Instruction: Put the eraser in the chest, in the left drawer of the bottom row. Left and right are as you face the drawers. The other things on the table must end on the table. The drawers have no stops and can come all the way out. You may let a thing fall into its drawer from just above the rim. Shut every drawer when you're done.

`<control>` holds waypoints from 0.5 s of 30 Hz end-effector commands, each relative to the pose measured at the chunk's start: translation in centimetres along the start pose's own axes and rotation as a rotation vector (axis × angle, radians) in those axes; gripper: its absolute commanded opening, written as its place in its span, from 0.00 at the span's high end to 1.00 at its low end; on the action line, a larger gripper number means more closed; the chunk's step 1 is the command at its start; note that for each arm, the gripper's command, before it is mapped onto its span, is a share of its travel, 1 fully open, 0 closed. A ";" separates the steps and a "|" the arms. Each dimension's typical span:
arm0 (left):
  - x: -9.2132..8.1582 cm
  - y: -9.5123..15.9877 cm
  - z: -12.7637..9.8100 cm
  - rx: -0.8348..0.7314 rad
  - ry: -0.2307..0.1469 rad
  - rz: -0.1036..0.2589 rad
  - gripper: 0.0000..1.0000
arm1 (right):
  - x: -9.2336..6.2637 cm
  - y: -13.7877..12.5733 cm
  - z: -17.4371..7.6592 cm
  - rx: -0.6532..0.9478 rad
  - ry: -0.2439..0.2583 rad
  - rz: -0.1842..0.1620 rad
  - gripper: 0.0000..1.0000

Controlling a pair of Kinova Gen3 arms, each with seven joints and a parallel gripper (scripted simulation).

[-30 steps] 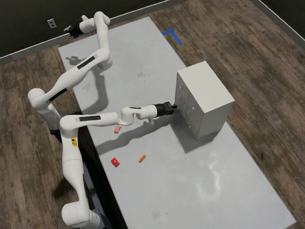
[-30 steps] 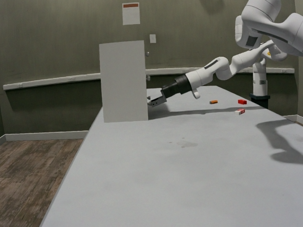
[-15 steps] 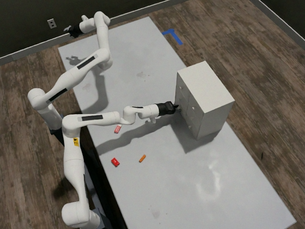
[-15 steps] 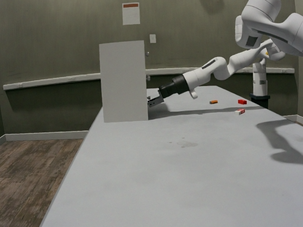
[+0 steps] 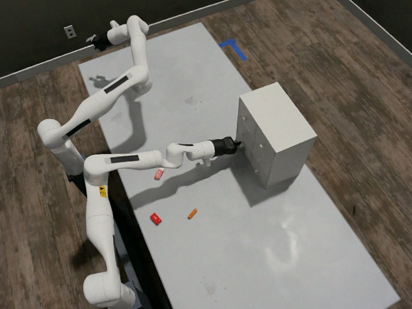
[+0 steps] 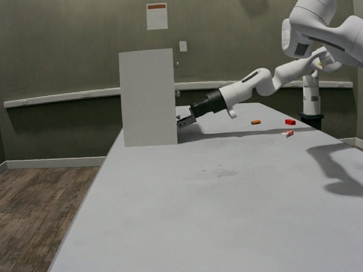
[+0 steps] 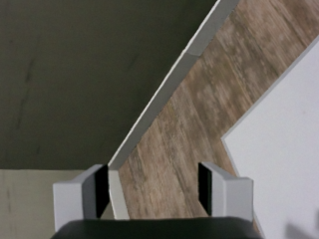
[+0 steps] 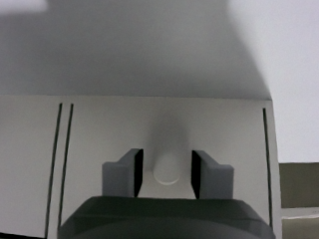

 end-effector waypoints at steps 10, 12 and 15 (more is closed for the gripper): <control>-0.1 -0.1 0.0 -0.002 0.001 0.000 0.00 | 0.0 0.0 0.2 0.001 -0.002 0.000 0.63; -0.1 -0.1 0.0 -0.002 0.001 0.000 0.00 | 0.0 0.0 0.2 0.001 -0.002 0.000 0.63; -0.1 -0.1 0.0 -0.002 0.001 0.000 0.00 | 0.0 0.0 0.2 0.001 -0.002 0.000 0.63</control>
Point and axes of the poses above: on each arm, the point where the finger pads meet when closed, its own x axis out along the fingers, its own y axis across the jaws, z = x × y, the point moved 2 cm from there along -x, back along the fingers, and after that the axes turned 8 degrees about -x, right-handed, at the moved point
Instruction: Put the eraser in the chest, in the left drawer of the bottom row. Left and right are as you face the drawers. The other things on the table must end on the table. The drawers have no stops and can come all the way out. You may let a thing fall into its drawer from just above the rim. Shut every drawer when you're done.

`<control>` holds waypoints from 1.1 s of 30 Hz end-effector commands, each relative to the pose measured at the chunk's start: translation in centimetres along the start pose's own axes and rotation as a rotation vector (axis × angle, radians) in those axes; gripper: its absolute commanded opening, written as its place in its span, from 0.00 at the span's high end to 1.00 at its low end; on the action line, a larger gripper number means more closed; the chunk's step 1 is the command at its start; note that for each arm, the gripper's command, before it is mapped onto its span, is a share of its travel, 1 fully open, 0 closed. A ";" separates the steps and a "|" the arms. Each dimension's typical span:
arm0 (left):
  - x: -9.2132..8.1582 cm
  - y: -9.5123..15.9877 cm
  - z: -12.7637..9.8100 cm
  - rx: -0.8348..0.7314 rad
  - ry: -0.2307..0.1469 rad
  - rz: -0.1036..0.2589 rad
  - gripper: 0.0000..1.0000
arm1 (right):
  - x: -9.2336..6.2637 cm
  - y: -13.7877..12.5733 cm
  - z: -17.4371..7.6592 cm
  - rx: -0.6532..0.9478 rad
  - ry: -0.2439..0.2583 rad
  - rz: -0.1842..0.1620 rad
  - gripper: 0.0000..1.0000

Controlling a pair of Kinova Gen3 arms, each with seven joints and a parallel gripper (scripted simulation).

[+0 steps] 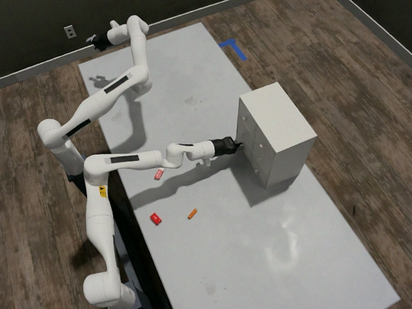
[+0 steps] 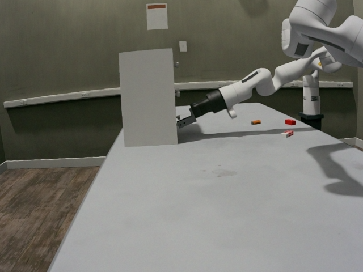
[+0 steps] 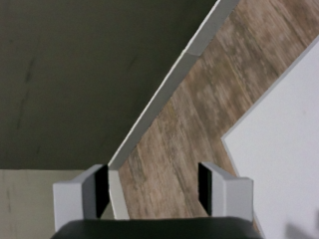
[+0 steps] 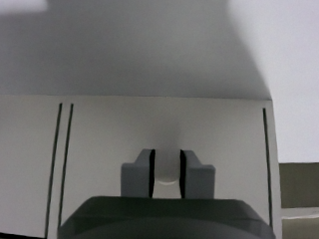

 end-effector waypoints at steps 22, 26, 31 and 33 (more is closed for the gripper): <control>-0.1 -0.1 0.0 -0.002 0.001 0.000 0.00 | -0.1 0.0 0.1 0.001 -0.002 0.000 0.63; -0.1 -0.1 0.0 -0.002 0.001 0.000 0.00 | -0.2 0.0 0.1 0.001 -0.002 0.000 0.63; -0.1 -0.1 0.0 -0.002 0.001 0.000 0.00 | -0.5 0.0 0.0 0.001 -0.002 0.000 0.63; -0.1 -0.1 0.0 -0.002 0.001 0.000 0.00 | -0.6 0.0 0.0 0.001 -0.002 0.000 0.63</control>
Point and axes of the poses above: on each arm, the point where the finger pads meet when closed, its own x axis out along the fingers, its own y axis across the jaws, z = x × y, the point moved 2 cm from there along -x, back along the fingers, and after that the axes turned 8 degrees about -x, right-handed, at the moved point
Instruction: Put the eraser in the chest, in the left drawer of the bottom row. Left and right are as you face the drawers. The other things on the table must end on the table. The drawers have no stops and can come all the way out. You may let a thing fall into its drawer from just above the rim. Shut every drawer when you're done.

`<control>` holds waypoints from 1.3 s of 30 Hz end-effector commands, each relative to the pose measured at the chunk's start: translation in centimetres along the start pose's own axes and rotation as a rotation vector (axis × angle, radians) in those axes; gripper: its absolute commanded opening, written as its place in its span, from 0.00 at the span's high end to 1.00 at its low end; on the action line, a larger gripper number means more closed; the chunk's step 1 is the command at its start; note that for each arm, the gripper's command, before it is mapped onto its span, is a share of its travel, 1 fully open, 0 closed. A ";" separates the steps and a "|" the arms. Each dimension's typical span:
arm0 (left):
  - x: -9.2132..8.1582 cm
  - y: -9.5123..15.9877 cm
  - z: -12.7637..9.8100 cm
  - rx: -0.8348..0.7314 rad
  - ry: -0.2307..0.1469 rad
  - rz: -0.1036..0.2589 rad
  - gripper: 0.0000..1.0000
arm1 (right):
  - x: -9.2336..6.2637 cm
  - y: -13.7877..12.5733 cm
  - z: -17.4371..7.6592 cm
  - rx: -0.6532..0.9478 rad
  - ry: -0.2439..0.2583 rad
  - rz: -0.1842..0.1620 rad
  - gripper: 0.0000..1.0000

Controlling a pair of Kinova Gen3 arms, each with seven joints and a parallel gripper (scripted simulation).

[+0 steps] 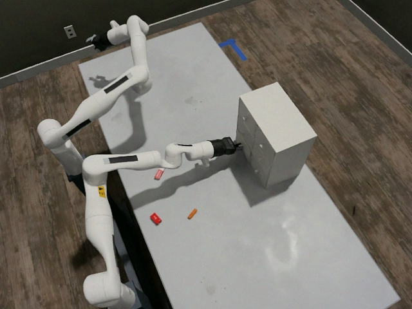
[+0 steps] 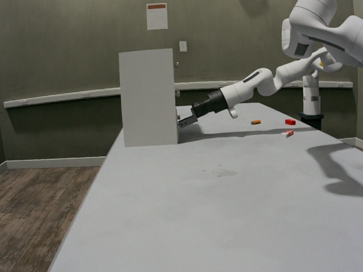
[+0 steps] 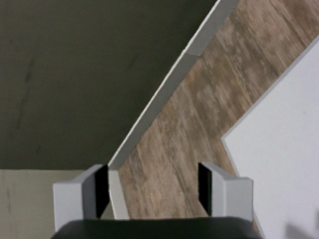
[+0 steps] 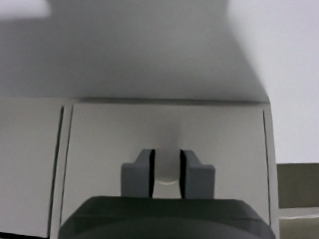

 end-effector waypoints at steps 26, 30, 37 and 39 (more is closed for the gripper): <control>-0.1 -0.1 0.0 -0.002 0.001 0.000 0.00 | -2.6 0.1 -0.8 0.001 -0.002 0.000 0.63; -0.1 -0.1 0.0 -0.002 0.001 0.000 0.00 | -3.2 0.2 -1.0 0.001 -0.002 0.000 0.63; -0.1 -0.1 0.0 -0.002 0.001 0.000 0.00 | -4.1 0.2 -1.3 0.001 -0.002 0.000 0.63; -0.1 -0.1 0.0 -0.002 0.001 0.000 0.00 | -4.1 0.2 -1.3 0.001 -0.002 0.000 0.63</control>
Point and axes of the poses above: on each arm, the point where the finger pads meet when closed, its own x axis out along the fingers, its own y axis across the jaws, z = x × y, the point moved 2 cm from there along -x, back along the fingers, and after that the axes turned 8 degrees about -x, right-handed, at the moved point
